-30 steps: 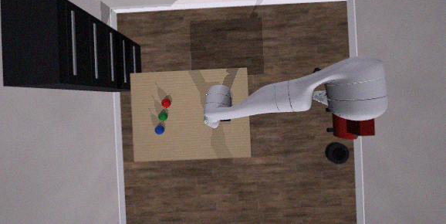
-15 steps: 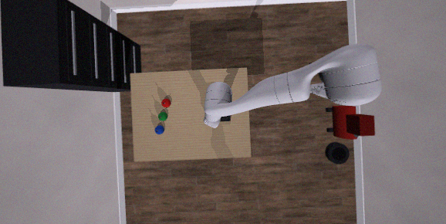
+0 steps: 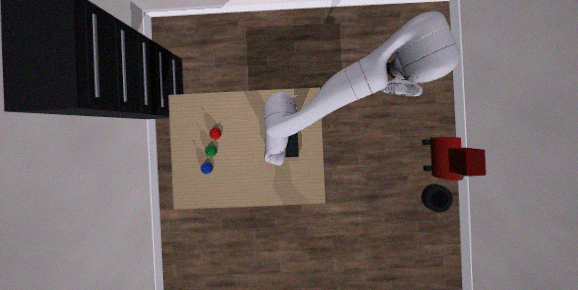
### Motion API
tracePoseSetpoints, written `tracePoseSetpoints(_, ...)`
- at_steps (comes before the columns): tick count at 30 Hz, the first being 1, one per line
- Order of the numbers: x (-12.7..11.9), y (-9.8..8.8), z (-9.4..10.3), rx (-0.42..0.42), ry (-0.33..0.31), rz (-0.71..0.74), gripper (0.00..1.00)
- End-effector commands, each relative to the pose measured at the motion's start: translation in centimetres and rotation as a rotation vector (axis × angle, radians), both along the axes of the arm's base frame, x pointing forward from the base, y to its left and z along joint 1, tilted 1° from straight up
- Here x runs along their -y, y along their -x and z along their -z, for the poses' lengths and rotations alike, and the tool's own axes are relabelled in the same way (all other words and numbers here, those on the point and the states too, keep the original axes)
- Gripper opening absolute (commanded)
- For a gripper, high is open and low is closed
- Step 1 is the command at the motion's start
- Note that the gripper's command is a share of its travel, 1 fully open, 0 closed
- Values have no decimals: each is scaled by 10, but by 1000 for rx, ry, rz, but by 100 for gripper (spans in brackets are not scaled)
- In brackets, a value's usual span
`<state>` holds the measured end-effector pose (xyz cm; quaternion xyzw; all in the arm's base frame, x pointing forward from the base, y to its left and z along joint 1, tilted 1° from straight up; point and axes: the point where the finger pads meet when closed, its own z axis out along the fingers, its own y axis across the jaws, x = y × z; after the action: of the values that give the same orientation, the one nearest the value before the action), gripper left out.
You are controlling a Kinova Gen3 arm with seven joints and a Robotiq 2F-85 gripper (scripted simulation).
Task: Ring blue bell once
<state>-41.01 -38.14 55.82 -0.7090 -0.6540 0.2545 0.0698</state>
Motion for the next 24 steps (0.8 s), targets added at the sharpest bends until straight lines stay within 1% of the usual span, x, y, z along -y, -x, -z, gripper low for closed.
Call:
tracePoseSetpoints(1,9,-5,4,2,-9,-14,100)
tracePoseSetpoints(2,17,-12,12,12,-24,-31,100)
tracePoseSetpoints(9,17,-12,12,12,-24,-31,100)
tracePoseSetpoints(10,26,-19,20,23,-39,-49,100)
tracePoseSetpoints(16,26,-19,20,23,-39,-49,100)
tracePoseSetpoints(17,35,-28,29,33,-56,-67,100)
tracePoseSetpoints(23,35,-28,29,33,-56,-67,100)
tracePoseSetpoints(24,44,-36,38,43,-73,-86,100)
